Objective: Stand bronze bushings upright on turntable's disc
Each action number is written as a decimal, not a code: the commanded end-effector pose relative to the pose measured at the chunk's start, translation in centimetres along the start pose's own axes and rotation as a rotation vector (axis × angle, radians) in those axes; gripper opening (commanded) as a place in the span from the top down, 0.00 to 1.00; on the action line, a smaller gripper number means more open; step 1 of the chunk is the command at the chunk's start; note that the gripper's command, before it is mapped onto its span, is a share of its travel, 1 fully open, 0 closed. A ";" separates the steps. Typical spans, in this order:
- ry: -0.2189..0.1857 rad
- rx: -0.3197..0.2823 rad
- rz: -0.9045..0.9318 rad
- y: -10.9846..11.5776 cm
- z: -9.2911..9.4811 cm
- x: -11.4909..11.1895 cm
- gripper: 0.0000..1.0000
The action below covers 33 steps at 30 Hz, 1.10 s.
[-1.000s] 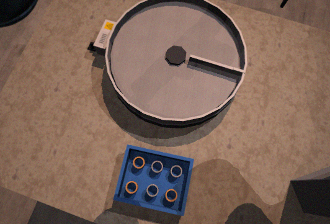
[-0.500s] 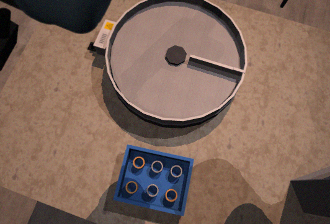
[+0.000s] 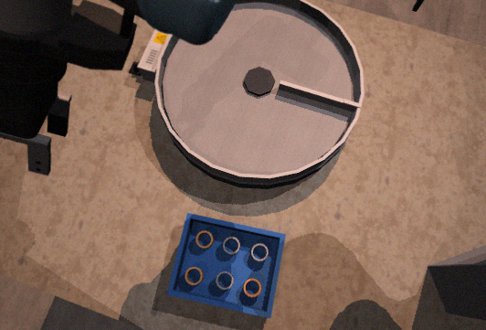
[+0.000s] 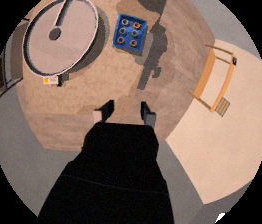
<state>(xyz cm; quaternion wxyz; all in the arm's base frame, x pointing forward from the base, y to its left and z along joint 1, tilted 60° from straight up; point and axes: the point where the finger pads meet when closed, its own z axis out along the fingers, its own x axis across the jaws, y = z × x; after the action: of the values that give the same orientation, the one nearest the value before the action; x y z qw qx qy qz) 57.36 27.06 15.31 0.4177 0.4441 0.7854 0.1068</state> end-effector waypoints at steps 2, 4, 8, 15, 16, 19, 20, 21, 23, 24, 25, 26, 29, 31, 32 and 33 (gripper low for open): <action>-0.037 0.019 0.027 -3.7 1.5 -5.8 0.00; -0.050 0.028 0.036 -4.9 1.8 -7.4 0.00; -0.071 0.042 0.049 -6.9 2.1 -9.8 0.00; -0.122 0.077 0.079 -11.8 2.3 -15.1 0.00; -0.130 0.082 0.084 -12.6 2.2 -15.8 0.00; -0.155 0.098 0.096 -14.9 2.0 -17.9 0.00; -0.163 0.103 0.101 -15.7 1.9 -18.6 0.00; -0.171 0.108 0.105 -16.5 1.8 -19.2 0.00; -0.188 0.119 0.113 -18.1 1.5 -20.5 0.00; -0.196 0.125 0.117 -18.9 1.3 -21.1 0.00; -0.196 0.125 0.117 -18.9 1.3 -21.1 0.00; -0.196 0.125 0.117 -18.9 1.3 -21.1 0.00; -0.224 0.144 0.129 -21.5 0.6 -22.9 0.00; -0.242 0.155 0.136 -23.1 0.1 -24.0 0.00; -0.251 0.161 0.140 -23.9 -0.2 -24.4 0.00; -0.259 0.167 0.143 -24.6 -0.5 -24.9 0.00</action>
<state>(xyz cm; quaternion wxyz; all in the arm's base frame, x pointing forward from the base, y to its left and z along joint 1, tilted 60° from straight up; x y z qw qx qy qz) 50.90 -3.01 16.09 0.4598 0.5344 0.7088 0.0233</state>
